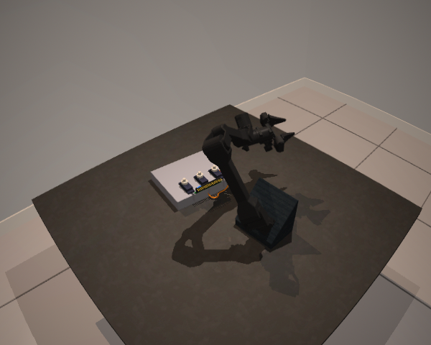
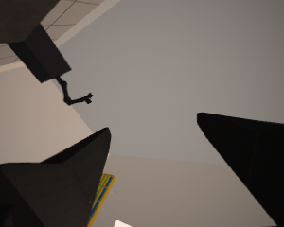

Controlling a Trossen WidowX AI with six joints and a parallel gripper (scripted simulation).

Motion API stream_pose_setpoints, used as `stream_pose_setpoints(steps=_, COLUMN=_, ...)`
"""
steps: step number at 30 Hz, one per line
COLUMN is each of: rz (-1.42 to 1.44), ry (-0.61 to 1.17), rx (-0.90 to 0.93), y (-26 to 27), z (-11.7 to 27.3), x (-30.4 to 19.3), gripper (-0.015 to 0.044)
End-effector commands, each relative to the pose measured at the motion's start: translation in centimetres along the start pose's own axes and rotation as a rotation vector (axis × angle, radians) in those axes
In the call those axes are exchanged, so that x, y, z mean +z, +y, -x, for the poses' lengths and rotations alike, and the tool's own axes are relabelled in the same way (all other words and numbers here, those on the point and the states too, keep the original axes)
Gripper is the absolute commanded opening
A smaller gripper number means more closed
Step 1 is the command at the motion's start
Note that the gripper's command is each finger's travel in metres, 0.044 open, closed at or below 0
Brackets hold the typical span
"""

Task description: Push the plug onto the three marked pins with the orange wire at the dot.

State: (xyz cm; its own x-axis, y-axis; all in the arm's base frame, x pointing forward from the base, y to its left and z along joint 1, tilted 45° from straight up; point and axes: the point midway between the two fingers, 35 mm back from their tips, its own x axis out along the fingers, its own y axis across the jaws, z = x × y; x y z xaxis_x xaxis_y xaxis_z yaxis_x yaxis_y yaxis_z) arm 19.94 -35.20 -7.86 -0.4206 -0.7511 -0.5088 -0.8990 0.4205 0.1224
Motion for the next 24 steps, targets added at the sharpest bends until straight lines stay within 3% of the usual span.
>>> stream_pose_setpoints(steps=1, rz=-0.004, ry=-0.001, rx=-0.003, y=-0.1, z=0.1, x=0.0, gripper=0.0374)
stream_pose_setpoints(steps=11, rz=-0.160, ry=-0.029, rx=-0.099, y=-1.8, z=2.7, x=-1.3, gripper=0.0115)
stream_pose_setpoints(steps=24, rz=-0.463, ry=-0.130, rx=-0.298, y=-4.7, z=8.6, x=-3.6, gripper=0.0115)
